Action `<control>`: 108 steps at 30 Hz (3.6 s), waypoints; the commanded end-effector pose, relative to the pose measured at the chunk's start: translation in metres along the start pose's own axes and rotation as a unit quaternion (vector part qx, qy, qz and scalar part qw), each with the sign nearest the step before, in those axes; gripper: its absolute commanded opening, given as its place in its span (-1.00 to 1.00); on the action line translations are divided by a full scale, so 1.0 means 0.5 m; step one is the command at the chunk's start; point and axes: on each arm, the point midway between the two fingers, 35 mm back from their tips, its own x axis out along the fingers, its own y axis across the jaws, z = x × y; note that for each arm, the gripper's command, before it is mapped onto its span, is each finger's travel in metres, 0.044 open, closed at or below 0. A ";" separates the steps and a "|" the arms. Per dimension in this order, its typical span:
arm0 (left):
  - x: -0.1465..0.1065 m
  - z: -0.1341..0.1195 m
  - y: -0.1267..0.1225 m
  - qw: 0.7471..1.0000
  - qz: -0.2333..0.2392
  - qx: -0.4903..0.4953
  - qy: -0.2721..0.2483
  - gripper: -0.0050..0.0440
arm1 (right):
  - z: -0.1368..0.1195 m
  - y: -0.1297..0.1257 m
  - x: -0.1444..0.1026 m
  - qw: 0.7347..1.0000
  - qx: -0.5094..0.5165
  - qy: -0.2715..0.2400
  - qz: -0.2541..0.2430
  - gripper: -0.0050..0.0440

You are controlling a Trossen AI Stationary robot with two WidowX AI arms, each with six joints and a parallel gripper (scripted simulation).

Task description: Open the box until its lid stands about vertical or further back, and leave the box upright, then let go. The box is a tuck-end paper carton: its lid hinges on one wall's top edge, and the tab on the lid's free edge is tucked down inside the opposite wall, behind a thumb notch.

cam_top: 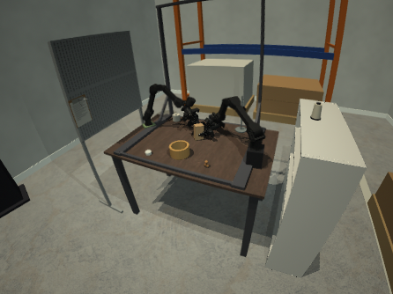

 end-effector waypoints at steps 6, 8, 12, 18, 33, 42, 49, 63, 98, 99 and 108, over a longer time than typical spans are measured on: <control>-0.005 0.025 -0.018 1.000 -0.009 -0.015 0.007 0.12 | 0.007 0.048 -0.006 1.000 0.019 0.002 0.024 -0.59; -0.005 0.025 -0.018 1.000 -0.009 -0.015 0.007 0.12 | 0.007 0.047 -0.007 1.000 0.019 0.002 0.024 -0.59; -0.005 0.025 -0.018 1.000 -0.009 -0.015 0.007 0.12 | 0.009 0.045 -0.010 1.000 0.019 0.002 0.024 -0.59; -0.005 0.025 -0.018 1.000 -0.009 -0.015 0.007 0.12 | 0.012 0.042 -0.016 1.000 0.019 0.002 0.024 -0.59; -0.005 0.025 -0.018 1.000 -0.009 -0.015 0.007 0.12 | 0.013 0.040 -0.022 1.000 0.018 0.002 0.023 -0.59; -0.005 0.025 -0.018 1.000 -0.009 -0.015 0.007 0.12 | 0.007 0.046 -0.028 1.000 0.014 0.005 0.019 -0.59; -0.005 0.025 -0.018 1.000 -0.009 -0.015 0.007 0.12 | 0.005 0.048 -0.031 1.000 0.012 0.006 0.018 -0.59; -0.005 0.025 -0.018 1.000 -0.009 -0.015 0.007 0.12 | 0.005 0.046 -0.029 1.000 0.012 0.006 0.018 -0.59; -0.005 0.025 -0.018 1.000 -0.009 -0.015 0.007 0.12 | 0.005 0.050 -0.030 0.992 0.017 -0.007 0.122 -0.59; -0.005 0.025 -0.018 1.000 -0.009 -0.015 0.007 0.12 | 0.005 0.051 -0.030 0.991 0.017 -0.007 0.129 -0.59; -0.005 0.025 -0.018 1.000 -0.009 -0.015 0.007 0.12 | 0.007 0.055 -0.031 0.988 0.017 -0.008 0.152 -0.59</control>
